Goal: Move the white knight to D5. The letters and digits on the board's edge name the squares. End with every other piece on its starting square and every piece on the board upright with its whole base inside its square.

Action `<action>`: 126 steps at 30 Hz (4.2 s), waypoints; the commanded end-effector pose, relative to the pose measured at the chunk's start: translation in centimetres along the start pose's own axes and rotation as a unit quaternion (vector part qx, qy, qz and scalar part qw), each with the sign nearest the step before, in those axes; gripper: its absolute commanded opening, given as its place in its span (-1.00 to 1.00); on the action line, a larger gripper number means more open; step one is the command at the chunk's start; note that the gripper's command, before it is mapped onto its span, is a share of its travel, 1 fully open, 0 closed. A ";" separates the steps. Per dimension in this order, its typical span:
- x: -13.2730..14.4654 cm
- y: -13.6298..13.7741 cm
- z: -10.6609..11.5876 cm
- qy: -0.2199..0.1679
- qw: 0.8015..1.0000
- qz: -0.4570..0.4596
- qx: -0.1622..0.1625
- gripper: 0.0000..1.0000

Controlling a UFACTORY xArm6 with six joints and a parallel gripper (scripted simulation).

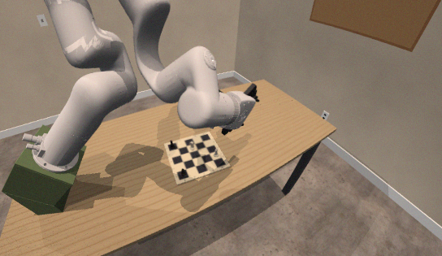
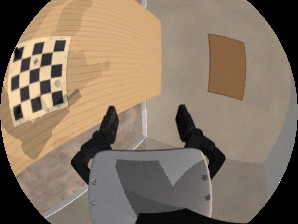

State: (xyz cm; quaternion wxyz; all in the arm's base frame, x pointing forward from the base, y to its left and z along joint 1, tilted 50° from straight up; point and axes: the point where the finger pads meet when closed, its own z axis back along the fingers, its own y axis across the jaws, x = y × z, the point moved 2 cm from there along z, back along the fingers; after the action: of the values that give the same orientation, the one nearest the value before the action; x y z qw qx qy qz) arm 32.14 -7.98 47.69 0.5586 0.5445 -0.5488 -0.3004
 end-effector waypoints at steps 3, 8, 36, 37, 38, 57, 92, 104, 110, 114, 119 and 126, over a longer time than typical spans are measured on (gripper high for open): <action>0.6 -1.0 0.7 0.036 0.999 -0.022 -0.009 1.00; 1.4 -2.7 1.3 0.072 0.996 -0.051 -0.028 1.00; 6.1 -11.9 5.6 0.271 0.930 -0.218 -0.121 1.00; 6.1 -11.9 5.6 0.271 0.930 -0.218 -0.121 1.00; 6.6 -13.0 6.1 0.293 0.917 -0.236 -0.132 1.00; 9.8 -20.1 8.9 0.423 0.816 -0.344 -0.194 1.00; 12.2 -25.8 11.1 0.513 0.709 -0.420 -0.239 1.00; 12.2 -25.8 11.1 0.513 0.709 -0.420 -0.239 1.00; 12.2 -25.8 11.1 0.513 0.709 -0.420 -0.239 1.00; 12.2 -25.8 11.1 0.513 0.709 -0.420 -0.239 1.00; 12.2 -25.8 11.1 0.513 0.709 -0.420 -0.239 1.00; 12.2 -25.8 11.1 0.513 0.709 -0.420 -0.239 1.00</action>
State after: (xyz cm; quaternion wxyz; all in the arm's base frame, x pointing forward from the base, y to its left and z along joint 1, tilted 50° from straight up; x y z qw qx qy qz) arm 31.15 -28.22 24.69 0.6814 0.6379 0.1986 -0.2988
